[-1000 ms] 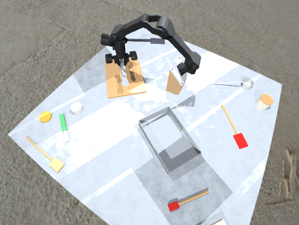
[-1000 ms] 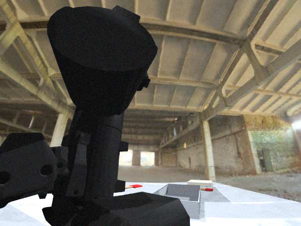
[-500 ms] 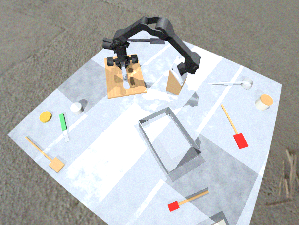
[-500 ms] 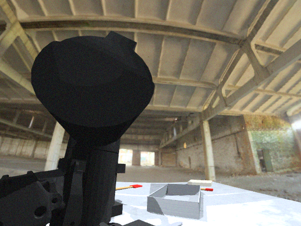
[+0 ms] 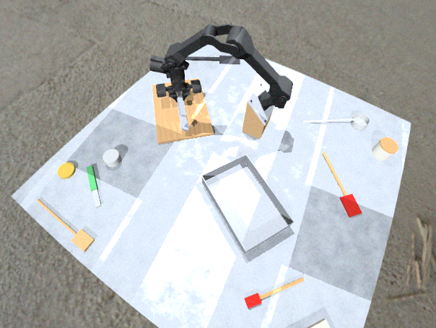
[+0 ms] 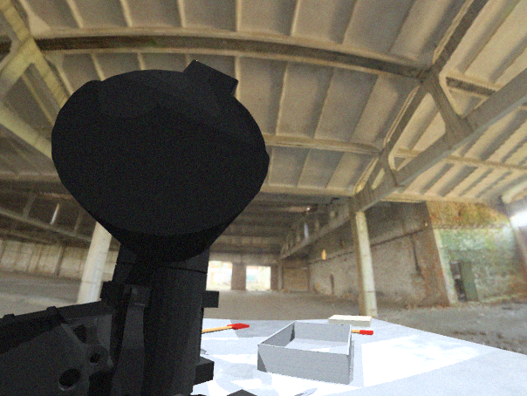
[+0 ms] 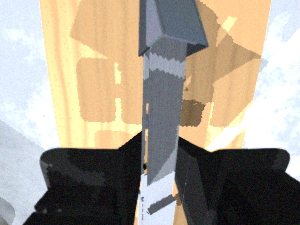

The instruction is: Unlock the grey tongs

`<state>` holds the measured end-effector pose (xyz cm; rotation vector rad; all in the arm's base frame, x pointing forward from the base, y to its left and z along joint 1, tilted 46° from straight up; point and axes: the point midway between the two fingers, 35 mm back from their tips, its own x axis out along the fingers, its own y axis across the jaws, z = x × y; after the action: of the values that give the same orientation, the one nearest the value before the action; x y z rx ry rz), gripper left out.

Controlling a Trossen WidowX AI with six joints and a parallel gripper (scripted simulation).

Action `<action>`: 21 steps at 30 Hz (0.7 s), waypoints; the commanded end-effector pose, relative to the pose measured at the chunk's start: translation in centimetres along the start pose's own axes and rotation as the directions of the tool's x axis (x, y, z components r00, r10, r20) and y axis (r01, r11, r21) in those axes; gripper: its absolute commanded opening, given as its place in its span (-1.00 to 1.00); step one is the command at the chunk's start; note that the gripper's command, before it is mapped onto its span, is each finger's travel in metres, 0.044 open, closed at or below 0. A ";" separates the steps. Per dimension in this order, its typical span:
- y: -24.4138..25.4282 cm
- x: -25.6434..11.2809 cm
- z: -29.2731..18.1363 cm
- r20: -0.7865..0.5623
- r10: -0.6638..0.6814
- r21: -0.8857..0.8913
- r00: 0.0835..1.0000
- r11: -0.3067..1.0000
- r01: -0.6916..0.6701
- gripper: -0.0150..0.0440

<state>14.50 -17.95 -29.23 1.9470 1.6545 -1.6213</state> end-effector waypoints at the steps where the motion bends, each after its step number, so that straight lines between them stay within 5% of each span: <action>1: 0.0 0.0 0.0 0.000 0.000 0.000 1.000 1.000 0.000 0.07; 11: 0.0 0.0 0.0 0.000 0.000 0.000 1.000 1.000 0.000 0.96; 16: -0.8 -1.1 0.2 0.001 -0.002 -0.002 1.000 1.000 0.002 1.00; 21: -5.2 -5.9 0.9 -0.007 -0.016 0.001 1.000 1.000 0.016 1.00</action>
<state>12.54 -18.98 -25.35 1.9413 1.6855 -1.6201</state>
